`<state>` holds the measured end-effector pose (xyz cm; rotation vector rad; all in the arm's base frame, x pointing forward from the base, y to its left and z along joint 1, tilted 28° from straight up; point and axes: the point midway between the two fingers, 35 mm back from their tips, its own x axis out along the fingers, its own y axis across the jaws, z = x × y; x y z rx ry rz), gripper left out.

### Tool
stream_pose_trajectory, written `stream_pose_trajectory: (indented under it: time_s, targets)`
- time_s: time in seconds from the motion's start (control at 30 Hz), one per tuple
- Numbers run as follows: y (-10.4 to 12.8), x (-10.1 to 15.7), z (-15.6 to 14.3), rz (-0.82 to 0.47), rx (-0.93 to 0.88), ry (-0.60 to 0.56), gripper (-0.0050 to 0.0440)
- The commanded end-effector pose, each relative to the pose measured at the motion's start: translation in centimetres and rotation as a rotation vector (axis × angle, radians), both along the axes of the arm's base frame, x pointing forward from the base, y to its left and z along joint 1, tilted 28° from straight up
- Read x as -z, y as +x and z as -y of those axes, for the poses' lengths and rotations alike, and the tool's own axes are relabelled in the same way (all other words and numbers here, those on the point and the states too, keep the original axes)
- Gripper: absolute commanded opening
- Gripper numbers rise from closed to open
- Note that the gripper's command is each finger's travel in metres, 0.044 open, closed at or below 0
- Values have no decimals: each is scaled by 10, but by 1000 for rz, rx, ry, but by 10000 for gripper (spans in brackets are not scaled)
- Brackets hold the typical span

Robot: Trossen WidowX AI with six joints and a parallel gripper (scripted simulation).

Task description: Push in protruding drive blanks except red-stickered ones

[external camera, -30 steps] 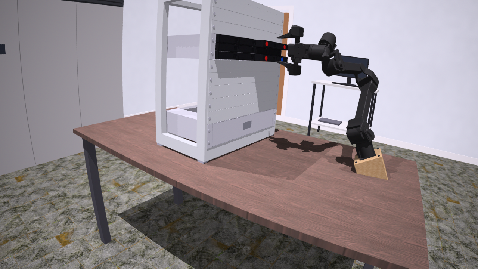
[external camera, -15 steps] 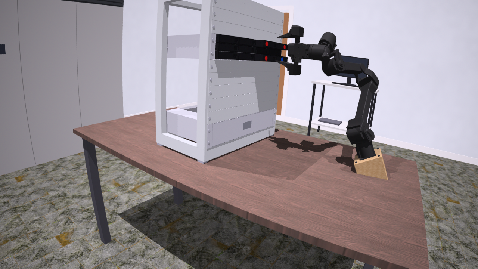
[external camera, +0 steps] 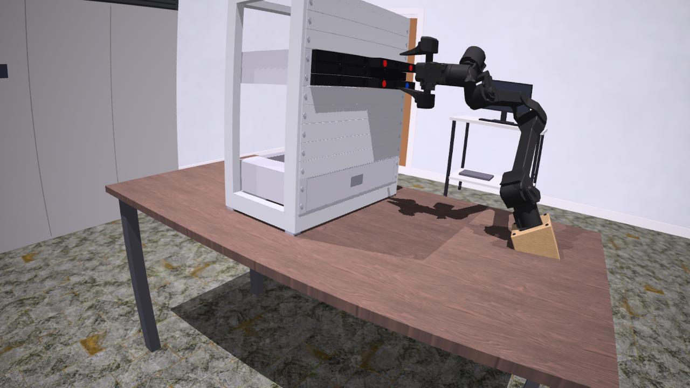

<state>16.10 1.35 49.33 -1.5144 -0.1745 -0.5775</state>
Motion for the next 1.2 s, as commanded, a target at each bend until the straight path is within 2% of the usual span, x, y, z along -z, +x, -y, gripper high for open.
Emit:
stream_pose_trajectory:
  time_s: [0.0,1.17]
  targets:
    - [-2,-4,3,11,-3,14,440]
    - [-3,-4,6,11,-3,13,440]
